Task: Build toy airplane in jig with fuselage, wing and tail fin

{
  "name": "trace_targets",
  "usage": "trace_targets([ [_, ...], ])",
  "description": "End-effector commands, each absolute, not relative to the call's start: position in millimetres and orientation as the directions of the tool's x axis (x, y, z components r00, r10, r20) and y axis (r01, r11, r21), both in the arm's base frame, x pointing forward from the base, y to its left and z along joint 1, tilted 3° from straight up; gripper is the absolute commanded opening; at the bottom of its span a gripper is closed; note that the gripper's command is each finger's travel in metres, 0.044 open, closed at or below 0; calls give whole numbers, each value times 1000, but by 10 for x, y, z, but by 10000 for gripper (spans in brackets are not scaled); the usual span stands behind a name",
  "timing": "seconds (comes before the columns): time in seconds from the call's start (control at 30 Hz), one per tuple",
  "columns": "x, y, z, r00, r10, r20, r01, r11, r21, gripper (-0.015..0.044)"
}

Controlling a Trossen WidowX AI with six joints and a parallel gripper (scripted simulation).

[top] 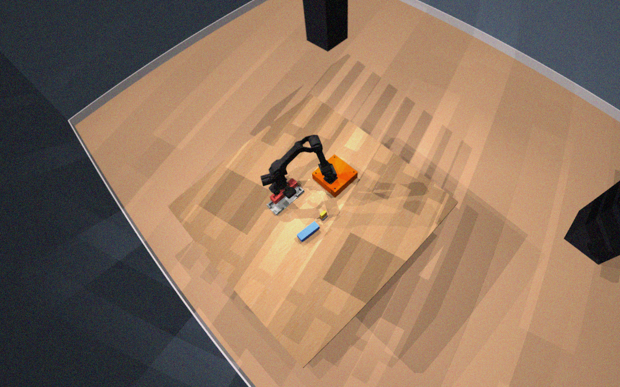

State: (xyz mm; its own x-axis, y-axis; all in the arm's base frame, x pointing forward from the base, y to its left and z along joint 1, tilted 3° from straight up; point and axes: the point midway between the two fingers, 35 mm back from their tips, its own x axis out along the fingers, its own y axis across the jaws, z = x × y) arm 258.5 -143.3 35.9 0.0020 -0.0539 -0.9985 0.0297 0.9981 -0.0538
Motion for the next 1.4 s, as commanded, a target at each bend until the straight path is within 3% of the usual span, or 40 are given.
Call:
trace_targets([
  [0.0, 2576, -1443, 295, -1, -58, -998, 25, 998, -58, 197],
  [0.57, 2565, -1459, 63, -2, -58, -998, 25, 998, -58, 197],
  [0.8, 2572, -1451, 81, -1, -53, -999, 30, 998, -53, 151],
  [0.97, 2572, -1451, 81, -1, -53, -999, 30, 998, -53, 20],
  [1.37, 2572, -1451, 81, -1, -53, -999, 30, 998, -53, 335],
])
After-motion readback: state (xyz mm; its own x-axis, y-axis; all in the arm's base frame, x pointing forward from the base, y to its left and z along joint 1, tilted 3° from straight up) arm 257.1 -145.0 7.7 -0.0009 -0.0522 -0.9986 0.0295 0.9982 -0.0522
